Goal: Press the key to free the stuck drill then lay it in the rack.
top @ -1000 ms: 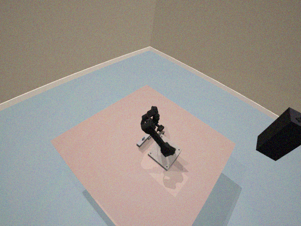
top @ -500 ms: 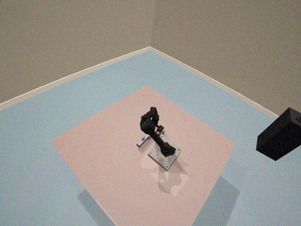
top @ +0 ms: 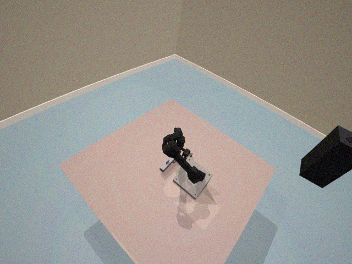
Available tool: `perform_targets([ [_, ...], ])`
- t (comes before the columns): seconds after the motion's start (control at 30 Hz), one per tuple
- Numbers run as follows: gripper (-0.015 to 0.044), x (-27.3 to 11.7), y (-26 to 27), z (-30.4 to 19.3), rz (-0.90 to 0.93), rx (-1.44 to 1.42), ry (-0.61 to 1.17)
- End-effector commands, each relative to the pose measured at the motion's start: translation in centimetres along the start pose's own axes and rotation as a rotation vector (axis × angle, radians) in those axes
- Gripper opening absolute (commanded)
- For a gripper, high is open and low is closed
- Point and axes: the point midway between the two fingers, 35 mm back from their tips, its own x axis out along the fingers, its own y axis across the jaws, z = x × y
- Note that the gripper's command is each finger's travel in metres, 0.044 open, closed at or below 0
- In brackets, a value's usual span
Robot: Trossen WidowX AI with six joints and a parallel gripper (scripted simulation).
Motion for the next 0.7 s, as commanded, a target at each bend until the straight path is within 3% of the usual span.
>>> perform_targets([
  [0.0,0.044,0.8,0.17,0.32,0.0,0.007,-0.006],
  [0.3,0.044,1.78,0.26,0.67,0.001,0.007,-0.009],
  [0.67,0.0151,1.45,0.12,0.51,0.002,0.0,-0.004],
])
